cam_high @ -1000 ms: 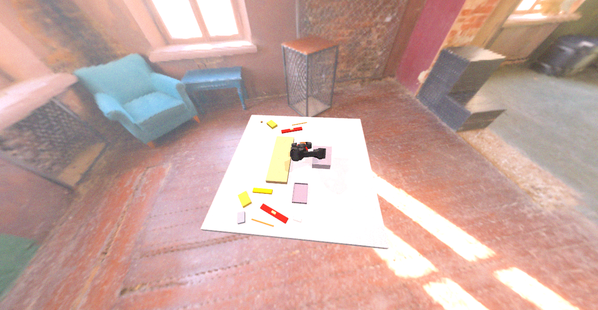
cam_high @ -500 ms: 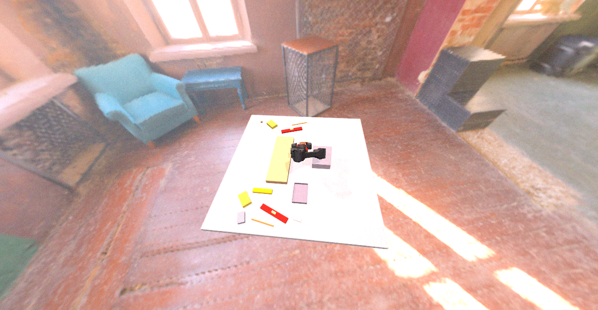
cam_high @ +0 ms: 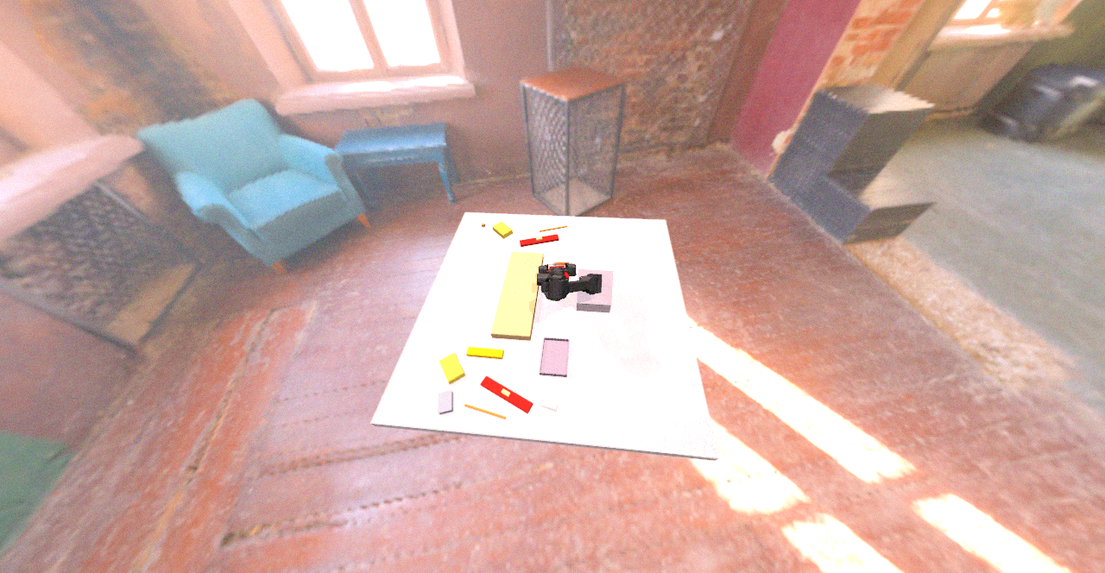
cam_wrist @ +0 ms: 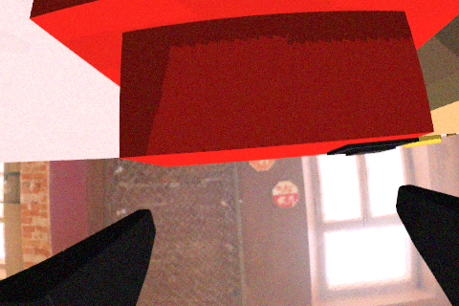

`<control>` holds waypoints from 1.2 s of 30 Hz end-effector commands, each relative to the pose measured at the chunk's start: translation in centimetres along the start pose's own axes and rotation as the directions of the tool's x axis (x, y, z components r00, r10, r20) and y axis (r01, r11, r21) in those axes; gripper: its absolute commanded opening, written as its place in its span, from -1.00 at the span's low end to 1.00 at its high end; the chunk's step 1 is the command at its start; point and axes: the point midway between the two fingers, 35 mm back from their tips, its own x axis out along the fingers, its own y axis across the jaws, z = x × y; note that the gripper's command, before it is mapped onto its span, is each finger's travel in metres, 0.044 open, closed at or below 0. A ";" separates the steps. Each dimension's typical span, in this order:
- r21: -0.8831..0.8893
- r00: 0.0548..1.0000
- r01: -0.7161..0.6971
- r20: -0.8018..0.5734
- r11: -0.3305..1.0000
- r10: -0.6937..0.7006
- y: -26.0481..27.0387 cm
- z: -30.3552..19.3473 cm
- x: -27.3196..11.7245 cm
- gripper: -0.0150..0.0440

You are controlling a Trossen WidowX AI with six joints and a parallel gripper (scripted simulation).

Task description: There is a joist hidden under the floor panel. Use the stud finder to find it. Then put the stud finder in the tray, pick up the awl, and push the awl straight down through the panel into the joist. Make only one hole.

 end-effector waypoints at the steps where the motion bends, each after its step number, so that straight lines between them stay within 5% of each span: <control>1: 0.002 1.000 0.003 0.002 1.000 -0.003 -0.3 -1.5 -0.7 1.00; 11: 0.028 1.000 0.004 0.004 1.000 -0.004 -0.3 -5.8 -2.3 1.00; 14: 0.240 0.975 -0.119 0.213 0.963 0.067 0.5 -4.6 -0.7 1.00; 20: 0.597 0.706 -0.605 0.708 0.527 0.010 1.1 -2.2 1.1 1.00; 25: 0.448 0.427 -0.894 0.864 0.021 -0.268 0.0 -2.8 1.1 1.00; 36: 0.435 0.416 -0.901 0.865 0.003 -0.282 0.0 -2.8 1.1 1.00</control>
